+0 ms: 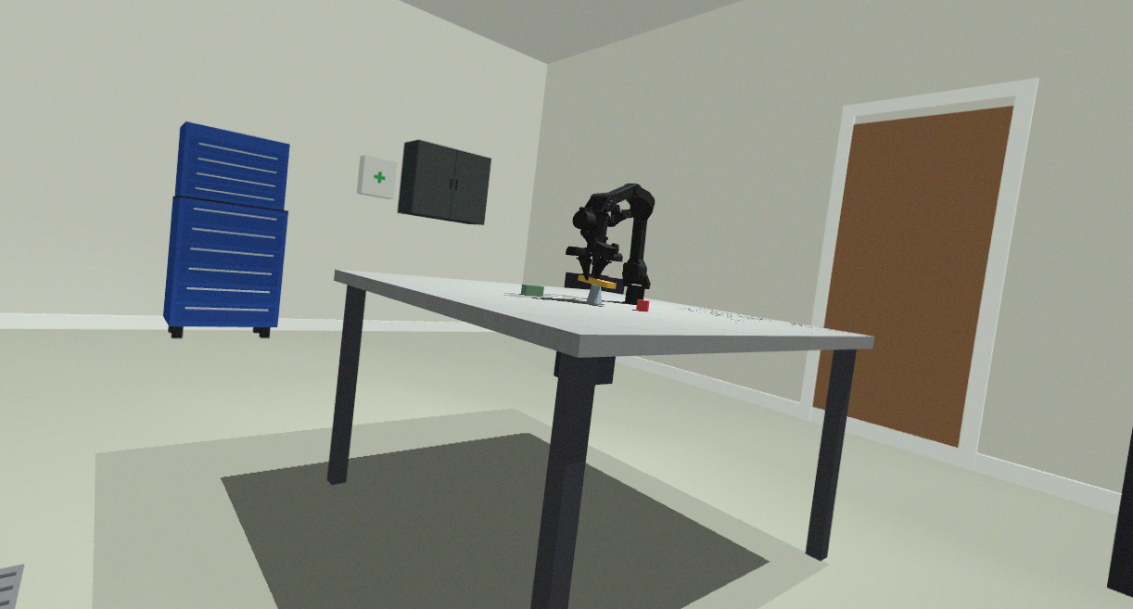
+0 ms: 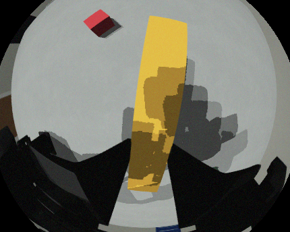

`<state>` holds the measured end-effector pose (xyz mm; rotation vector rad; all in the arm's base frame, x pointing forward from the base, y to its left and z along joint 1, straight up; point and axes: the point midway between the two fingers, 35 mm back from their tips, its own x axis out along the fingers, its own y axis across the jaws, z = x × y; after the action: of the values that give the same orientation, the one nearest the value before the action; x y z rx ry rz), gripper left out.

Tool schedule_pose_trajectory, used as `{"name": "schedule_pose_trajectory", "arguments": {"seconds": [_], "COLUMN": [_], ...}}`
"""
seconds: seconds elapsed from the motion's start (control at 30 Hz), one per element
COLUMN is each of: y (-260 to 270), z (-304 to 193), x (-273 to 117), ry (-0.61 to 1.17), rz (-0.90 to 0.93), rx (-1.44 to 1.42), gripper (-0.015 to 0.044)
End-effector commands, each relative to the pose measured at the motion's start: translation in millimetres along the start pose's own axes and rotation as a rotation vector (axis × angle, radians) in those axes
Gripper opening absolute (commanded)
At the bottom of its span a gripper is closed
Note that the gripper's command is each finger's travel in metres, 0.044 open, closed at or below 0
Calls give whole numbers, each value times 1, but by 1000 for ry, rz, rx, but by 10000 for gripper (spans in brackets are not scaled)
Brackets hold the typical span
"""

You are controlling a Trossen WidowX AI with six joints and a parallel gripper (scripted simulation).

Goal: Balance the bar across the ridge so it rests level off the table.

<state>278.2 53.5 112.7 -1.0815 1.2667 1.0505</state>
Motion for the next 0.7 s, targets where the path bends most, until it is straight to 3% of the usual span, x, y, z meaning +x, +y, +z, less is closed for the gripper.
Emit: {"name": "schedule_pose_trajectory", "arguments": {"seconds": [0.0, 0.67], "y": [1, 1], "z": [0, 0], "x": [2, 3], "ry": [-3, -3], "rz": [4, 4], "rx": [-4, -4], "gripper": [0, 0]}}
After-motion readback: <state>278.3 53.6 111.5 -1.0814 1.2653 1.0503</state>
